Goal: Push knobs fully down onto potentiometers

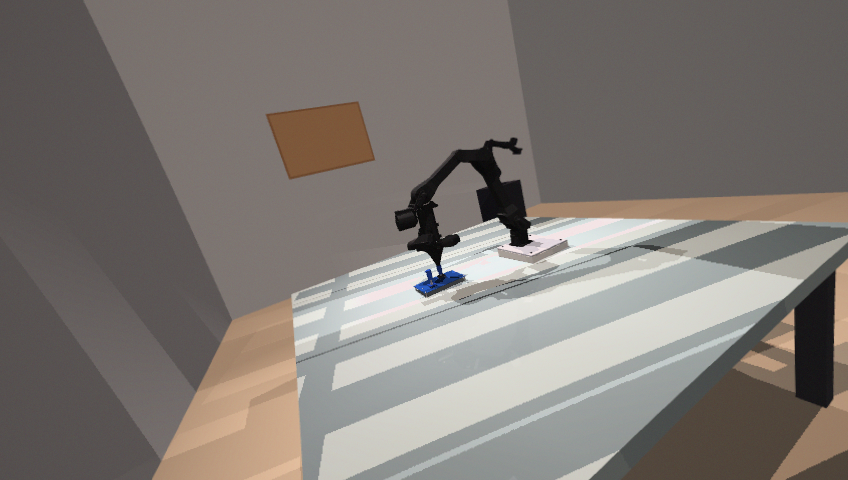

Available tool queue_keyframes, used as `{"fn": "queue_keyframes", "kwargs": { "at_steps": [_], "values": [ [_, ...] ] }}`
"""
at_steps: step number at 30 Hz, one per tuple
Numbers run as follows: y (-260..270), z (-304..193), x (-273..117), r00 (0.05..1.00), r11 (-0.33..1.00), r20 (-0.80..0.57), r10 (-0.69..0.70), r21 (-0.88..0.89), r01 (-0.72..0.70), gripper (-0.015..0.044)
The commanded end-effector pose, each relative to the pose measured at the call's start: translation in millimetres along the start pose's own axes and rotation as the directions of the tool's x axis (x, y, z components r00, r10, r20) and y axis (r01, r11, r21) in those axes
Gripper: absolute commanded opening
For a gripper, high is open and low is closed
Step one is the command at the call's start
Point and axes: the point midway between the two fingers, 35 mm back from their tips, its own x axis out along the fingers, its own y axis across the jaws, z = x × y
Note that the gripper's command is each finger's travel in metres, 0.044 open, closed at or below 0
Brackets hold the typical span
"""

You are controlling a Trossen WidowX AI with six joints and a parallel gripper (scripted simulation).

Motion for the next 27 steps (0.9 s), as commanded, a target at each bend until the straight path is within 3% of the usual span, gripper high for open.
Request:
{"fn": "queue_keyframes", "kwargs": {
  "at_steps": [1, 10, 18, 26, 27],
  "values": [
    [-0.8, 0.1, -3.7, 1.000, 1.000, -0.006, 0.004, 0.000, -0.004, 0.0000],
    [-0.5, -0.3, -16.1, 1.000, 1.000, -0.006, 0.004, 0.000, -0.004, 0.0000],
    [-0.4, -0.1, -10.5, 1.000, 1.000, -0.007, 0.005, 0.003, -0.005, 0.0210],
    [0.4, 16.2, -24.7, 0.997, 0.992, 0.074, -0.023, 0.126, 0.013, 0.0000],
    [0.3, 16.8, -25.1, 0.997, 0.988, 0.074, -0.022, 0.156, 0.011, 0.0000]
  ]
}}
